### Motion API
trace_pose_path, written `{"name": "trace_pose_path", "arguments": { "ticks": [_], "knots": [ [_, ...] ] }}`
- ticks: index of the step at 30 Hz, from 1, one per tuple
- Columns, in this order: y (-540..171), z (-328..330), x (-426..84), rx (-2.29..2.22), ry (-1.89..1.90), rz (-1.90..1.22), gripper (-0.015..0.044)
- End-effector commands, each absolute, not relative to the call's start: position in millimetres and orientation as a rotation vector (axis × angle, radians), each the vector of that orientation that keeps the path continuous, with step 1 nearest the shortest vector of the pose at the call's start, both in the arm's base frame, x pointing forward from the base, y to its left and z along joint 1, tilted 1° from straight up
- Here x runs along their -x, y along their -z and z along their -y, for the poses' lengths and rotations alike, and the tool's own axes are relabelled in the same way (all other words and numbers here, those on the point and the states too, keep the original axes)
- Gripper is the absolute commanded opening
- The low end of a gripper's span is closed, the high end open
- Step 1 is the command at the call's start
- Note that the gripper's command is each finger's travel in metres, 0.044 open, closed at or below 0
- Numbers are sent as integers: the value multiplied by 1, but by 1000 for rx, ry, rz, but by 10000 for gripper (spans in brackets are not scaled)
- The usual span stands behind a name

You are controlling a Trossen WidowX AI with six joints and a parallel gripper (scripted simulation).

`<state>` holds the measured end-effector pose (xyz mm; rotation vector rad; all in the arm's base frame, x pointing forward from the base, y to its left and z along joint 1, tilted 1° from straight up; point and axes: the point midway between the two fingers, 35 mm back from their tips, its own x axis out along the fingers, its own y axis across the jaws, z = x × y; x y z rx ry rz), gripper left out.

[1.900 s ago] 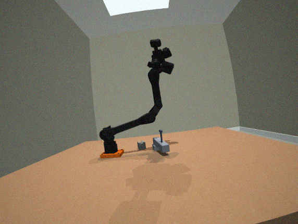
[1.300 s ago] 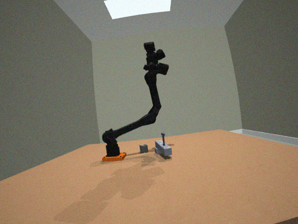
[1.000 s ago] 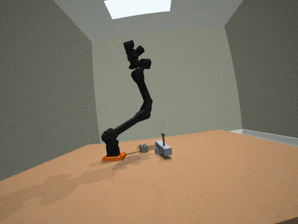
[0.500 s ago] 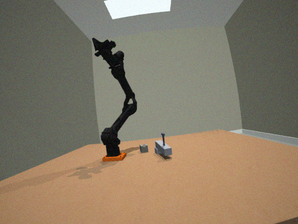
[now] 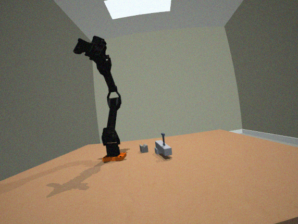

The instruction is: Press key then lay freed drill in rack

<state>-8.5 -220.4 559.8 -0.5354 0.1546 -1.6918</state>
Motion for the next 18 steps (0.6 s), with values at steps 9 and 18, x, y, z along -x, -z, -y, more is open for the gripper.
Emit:
{"name": "trace_pose_path", "arguments": {
  "ticks": [9, 18],
  "knots": [
    [-422, 283, -139, 271, 1075, -547, 0],
    [-319, 237, -241, 191, 608, -847, 0]
  ]
}}
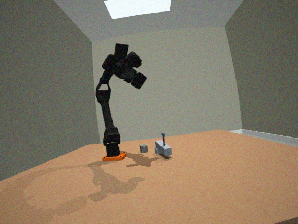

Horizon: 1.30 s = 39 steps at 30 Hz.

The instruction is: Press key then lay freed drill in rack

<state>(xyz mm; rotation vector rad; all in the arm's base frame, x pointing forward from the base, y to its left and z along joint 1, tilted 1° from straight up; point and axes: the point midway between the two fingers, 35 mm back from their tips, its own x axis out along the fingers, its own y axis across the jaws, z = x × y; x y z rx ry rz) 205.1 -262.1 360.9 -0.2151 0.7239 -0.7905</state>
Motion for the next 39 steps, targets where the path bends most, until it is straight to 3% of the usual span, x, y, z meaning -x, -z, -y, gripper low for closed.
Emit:
{"name": "trace_pose_path", "arguments": {
  "ticks": [1, 9, 17, 39],
  "knots": [
    [-308, 228, -250, 187, 555, -882, 0],
    [-223, 135, -296, 197, 126, -1187, 0],
    [-159, 35, -289, 279, -258, -1502, 0],
    [-146, 32, -289, 281, -266, -1509, 0]
  ]
}}
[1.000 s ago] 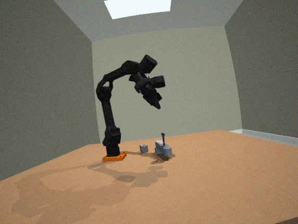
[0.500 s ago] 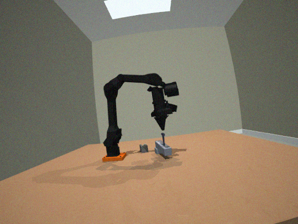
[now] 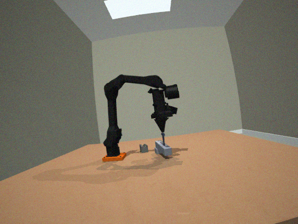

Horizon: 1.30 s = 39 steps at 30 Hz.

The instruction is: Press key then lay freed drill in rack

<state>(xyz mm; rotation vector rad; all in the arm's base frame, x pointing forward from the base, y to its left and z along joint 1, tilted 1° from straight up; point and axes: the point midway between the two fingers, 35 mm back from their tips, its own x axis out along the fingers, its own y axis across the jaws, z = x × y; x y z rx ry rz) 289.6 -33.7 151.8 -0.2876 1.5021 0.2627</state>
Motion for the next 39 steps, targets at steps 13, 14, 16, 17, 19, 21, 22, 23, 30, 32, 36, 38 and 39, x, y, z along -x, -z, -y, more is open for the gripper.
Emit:
{"name": "trace_pose_path", "arguments": {
  "ticks": [13, 14, 16, 17, 19, 21, 22, 23, 30, 32, 36, 38, 39],
  "knots": [
    [-140, 32, -290, 281, -266, -1509, 0],
    [-140, 32, -290, 281, -266, -1509, 0],
    [-139, 32, -290, 281, -266, -1509, 0],
    [-139, 32, -290, 281, -266, -1509, 0],
    [-138, 32, -290, 281, -266, -1509, 0],
    [-137, 32, -290, 281, -266, -1509, 0],
    [-137, 32, -290, 281, -266, -1509, 0],
    [-136, 32, -290, 281, -266, -1509, 0],
    [-134, 32, -289, 281, -266, -1509, 0],
    [-133, 33, -289, 281, -266, -1509, 0],
    [-132, 33, -288, 281, -266, -1509, 0],
    [-131, 33, -288, 282, -266, -1509, 0],
    [-131, 33, -287, 282, -266, -1509, 0]
  ]
}}
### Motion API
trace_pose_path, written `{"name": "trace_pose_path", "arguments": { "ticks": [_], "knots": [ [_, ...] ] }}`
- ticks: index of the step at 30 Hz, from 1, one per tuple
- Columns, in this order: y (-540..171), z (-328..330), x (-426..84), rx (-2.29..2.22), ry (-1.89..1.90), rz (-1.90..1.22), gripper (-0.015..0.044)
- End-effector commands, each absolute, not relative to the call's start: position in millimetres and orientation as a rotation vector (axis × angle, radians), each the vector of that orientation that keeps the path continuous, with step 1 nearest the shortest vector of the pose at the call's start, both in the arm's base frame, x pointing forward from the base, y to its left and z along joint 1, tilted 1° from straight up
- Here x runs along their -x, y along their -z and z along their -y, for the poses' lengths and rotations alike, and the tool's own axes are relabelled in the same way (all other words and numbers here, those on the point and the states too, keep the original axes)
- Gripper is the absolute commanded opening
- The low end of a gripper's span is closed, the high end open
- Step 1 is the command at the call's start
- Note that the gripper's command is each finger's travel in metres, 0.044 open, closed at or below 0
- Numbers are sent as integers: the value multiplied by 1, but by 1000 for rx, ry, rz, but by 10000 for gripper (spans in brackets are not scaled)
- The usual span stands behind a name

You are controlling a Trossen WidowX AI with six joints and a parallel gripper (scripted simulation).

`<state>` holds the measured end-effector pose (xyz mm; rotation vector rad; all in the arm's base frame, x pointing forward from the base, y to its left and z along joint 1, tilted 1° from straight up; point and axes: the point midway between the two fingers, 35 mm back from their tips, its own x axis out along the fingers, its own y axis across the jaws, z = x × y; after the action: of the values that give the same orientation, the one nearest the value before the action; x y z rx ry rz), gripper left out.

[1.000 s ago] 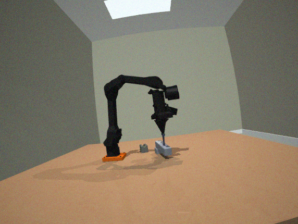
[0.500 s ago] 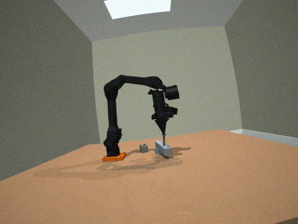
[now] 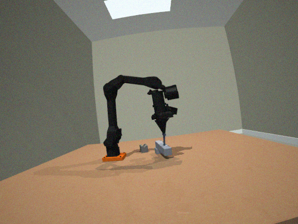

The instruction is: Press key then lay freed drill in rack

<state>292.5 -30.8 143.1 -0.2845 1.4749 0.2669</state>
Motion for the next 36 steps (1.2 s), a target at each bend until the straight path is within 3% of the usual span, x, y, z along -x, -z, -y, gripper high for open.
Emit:
{"name": "trace_pose_path", "arguments": {
  "ticks": [1, 36],
  "knots": [
    [-131, 34, -287, 282, -266, -1509, 0],
    [-118, 34, -286, 282, -266, -1509, 0]
  ]
}}
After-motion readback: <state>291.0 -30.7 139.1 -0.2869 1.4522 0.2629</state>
